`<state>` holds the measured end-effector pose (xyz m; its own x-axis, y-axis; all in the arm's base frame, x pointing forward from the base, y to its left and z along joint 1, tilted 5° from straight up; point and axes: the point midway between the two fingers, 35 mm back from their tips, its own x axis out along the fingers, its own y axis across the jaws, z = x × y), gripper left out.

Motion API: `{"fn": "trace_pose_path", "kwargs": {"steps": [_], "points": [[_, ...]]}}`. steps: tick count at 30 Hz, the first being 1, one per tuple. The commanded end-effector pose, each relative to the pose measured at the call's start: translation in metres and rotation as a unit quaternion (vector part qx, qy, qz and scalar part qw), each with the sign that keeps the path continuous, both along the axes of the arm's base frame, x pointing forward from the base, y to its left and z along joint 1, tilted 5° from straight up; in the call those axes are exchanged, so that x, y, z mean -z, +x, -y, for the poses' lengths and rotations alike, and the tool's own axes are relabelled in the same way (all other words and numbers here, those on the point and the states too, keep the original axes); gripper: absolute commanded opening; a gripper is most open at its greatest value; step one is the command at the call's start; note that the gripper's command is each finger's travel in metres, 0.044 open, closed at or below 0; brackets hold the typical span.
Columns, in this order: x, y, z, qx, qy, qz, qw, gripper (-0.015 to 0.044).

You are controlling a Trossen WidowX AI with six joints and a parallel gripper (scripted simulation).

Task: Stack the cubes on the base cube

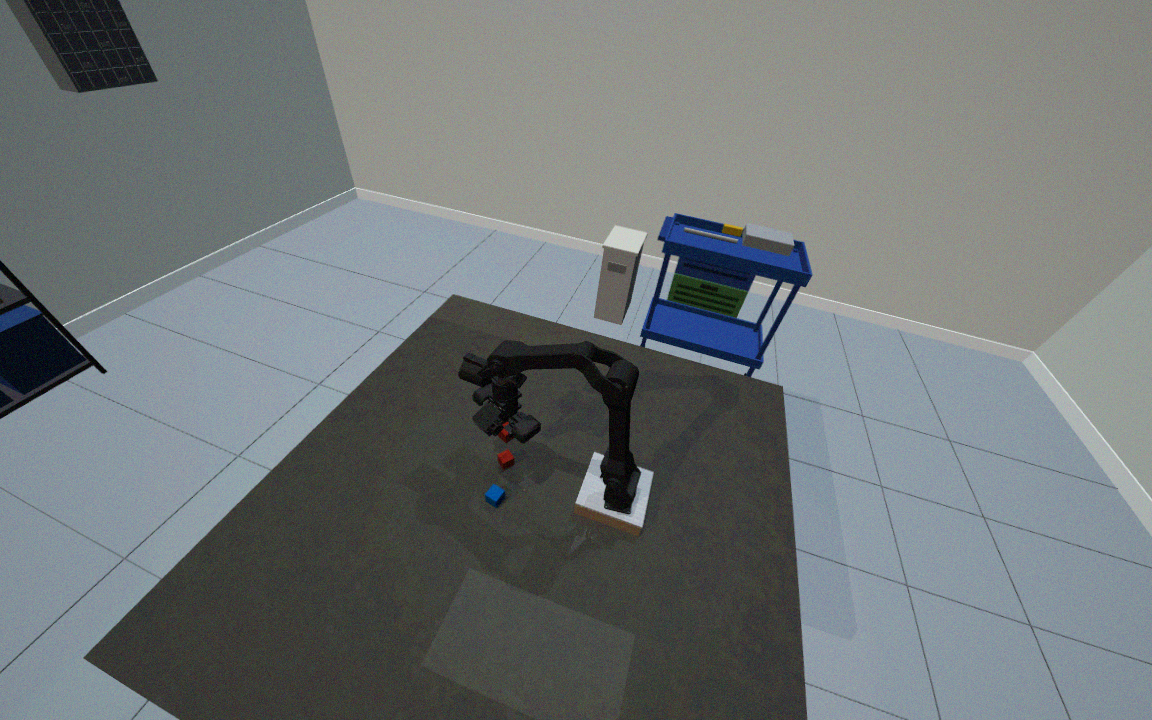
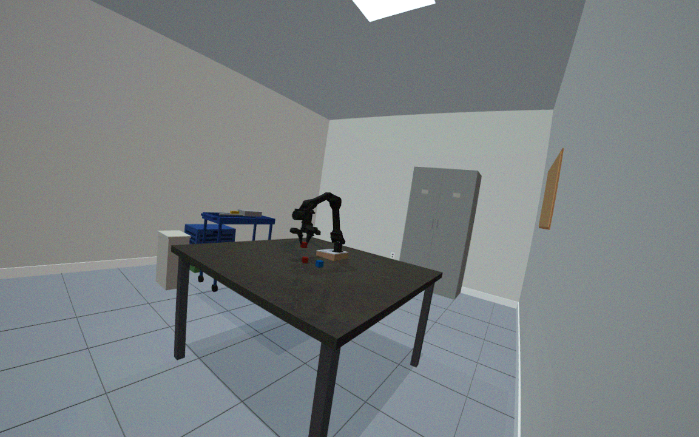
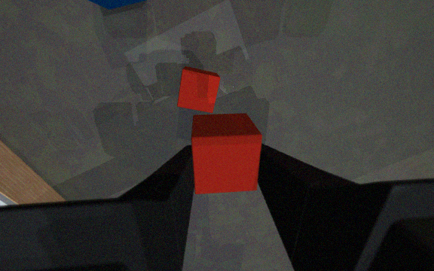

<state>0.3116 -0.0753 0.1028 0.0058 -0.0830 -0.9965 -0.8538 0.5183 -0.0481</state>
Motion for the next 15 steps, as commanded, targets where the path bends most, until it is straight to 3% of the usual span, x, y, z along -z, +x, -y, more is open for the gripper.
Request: {"fn": "trace_pose_path", "kwargs": {"steps": [1, 15], "points": [[0.004, 0.003, -0.010, 0.022, 0.002, 0.000, 1.000, 0.0105], [0.016, 0.012, -0.054, 0.114, 0.004, 0.007, 0.993, 0.0105]]}}
